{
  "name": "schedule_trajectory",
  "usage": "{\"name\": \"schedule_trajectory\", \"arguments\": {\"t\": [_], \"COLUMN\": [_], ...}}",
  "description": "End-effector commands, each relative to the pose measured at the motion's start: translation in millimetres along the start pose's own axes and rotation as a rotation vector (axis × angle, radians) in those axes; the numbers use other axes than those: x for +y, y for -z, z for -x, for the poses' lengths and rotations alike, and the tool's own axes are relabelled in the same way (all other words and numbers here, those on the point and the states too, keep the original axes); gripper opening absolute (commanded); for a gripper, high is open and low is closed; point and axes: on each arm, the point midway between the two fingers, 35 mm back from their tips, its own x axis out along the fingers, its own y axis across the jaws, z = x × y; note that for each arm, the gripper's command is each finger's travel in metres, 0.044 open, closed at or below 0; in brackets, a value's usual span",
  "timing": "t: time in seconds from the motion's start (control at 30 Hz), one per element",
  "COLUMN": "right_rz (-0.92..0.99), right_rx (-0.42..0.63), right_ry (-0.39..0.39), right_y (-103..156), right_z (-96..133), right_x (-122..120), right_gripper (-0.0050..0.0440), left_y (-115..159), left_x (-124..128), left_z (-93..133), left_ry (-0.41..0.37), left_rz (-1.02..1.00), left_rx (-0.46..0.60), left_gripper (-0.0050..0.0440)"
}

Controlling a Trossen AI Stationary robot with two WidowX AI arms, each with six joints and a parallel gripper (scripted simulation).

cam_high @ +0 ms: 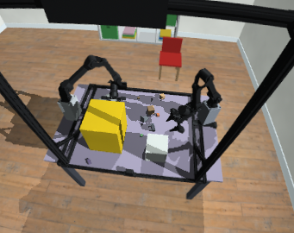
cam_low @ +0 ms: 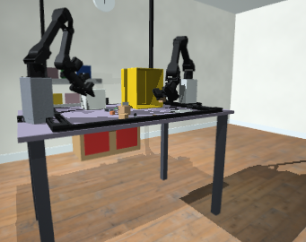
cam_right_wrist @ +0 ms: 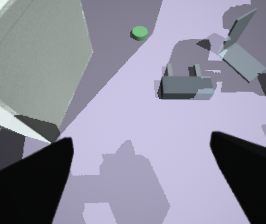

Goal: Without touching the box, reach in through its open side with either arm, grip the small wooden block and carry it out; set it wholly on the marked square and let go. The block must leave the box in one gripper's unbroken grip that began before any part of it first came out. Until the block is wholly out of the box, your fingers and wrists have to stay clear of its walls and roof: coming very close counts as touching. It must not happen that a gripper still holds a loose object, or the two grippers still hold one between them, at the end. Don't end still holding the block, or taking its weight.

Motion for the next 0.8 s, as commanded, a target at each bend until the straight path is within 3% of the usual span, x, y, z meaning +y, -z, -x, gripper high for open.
{"name": "schedule_trajectory", "arguments": {"t": [0.0, 0.13, 0.77], "right_rz": [-0.006, -0.006, -0.006], "right_rx": [-0.002, -0.002, -0.002], "right_ry": [0.006, 0.006, 0.006], "right_y": [0, 0, 0], "right_z": [0, 0, 0], "right_x": [-1, -1, -1], "right_gripper": [0.0400, 0.0400, 0.0400], "left_y": [-11, -16, -55], "left_x": [-4, -5, -15], "left_z": [6, 7, 25], "left_ry": [0.069, 0.094, 0.371], "left_rz": [0.041, 0.062, 0.256], "left_rx": [-0.087, -0.117, -0.337], "left_gripper": [0.0000, 0.0000, 0.0000]}}
